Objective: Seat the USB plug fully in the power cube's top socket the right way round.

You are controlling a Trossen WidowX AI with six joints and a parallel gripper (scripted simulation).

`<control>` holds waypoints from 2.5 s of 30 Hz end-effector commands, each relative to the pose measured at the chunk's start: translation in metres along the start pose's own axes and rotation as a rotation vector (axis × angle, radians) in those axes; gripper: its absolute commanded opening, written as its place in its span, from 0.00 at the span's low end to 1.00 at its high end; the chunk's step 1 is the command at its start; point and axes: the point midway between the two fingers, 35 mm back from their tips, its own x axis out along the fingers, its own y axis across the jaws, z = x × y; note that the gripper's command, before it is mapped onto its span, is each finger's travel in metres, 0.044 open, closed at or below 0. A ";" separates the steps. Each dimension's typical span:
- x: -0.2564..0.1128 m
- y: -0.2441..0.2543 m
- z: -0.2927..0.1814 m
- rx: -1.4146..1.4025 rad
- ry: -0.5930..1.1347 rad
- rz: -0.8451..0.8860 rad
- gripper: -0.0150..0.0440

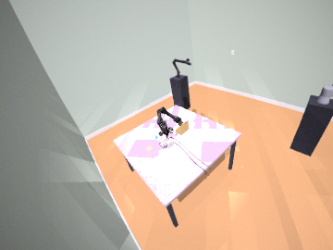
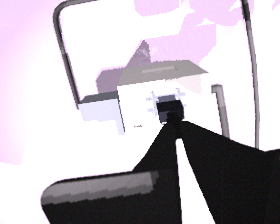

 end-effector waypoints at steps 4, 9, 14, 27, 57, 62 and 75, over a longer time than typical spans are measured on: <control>0.001 -0.001 0.000 -0.003 0.005 -0.003 0.25; 0.002 -0.001 -0.001 -0.002 0.009 -0.003 0.25; 0.003 -0.001 -0.001 -0.002 0.012 -0.003 0.25; 0.004 -0.001 -0.002 0.000 0.022 -0.003 0.25; 0.008 -0.001 -0.003 0.005 0.044 -0.003 0.25; 0.008 -0.001 -0.004 0.006 0.047 -0.003 0.25; 0.010 -0.001 -0.004 0.007 0.057 -0.003 0.25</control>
